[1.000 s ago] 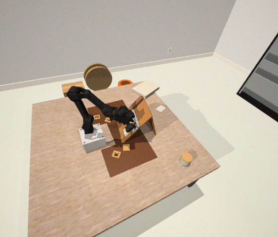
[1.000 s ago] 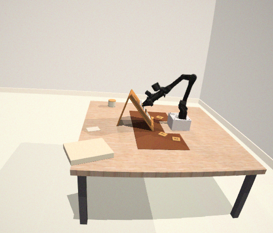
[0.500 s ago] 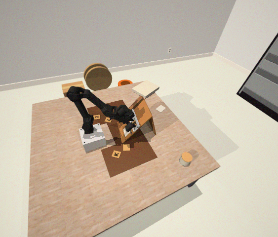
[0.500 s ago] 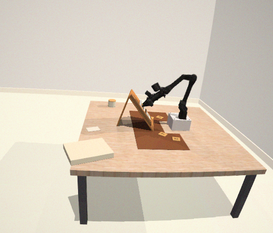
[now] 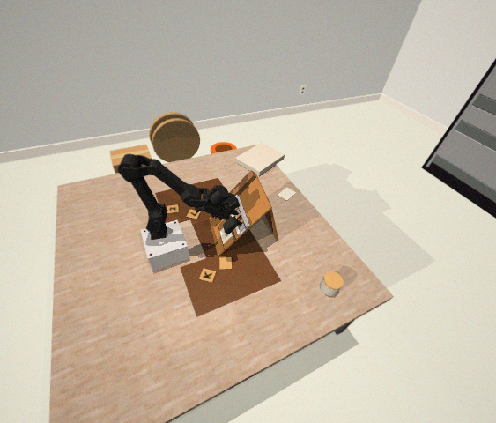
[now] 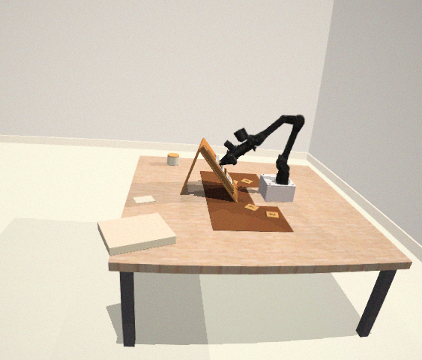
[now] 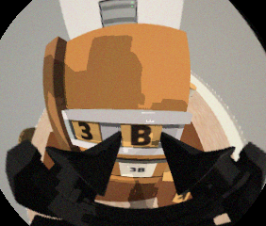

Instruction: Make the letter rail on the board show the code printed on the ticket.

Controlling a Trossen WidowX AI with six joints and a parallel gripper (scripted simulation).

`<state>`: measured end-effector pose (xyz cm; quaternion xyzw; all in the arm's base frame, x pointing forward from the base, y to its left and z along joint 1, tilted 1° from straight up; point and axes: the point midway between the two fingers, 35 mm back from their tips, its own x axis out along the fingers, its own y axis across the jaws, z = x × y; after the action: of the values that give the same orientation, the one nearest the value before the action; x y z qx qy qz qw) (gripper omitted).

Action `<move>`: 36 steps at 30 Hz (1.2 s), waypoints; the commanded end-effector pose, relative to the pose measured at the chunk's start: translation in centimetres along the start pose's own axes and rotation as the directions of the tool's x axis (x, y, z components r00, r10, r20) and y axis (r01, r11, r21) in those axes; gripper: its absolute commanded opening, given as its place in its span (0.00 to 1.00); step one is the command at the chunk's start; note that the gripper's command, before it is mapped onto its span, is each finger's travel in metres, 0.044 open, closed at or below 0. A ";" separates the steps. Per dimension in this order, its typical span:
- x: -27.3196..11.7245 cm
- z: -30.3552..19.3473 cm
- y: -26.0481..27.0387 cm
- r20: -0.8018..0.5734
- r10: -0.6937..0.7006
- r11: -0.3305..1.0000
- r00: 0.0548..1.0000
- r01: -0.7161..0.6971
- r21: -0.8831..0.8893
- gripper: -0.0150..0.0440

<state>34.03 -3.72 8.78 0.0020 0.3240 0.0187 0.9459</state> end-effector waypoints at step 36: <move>0.0 0.0 2.1 0.001 -0.003 1.000 1.000 0.003 0.006 0.25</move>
<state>33.97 -1.73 8.82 0.0031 0.3242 0.0191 0.9458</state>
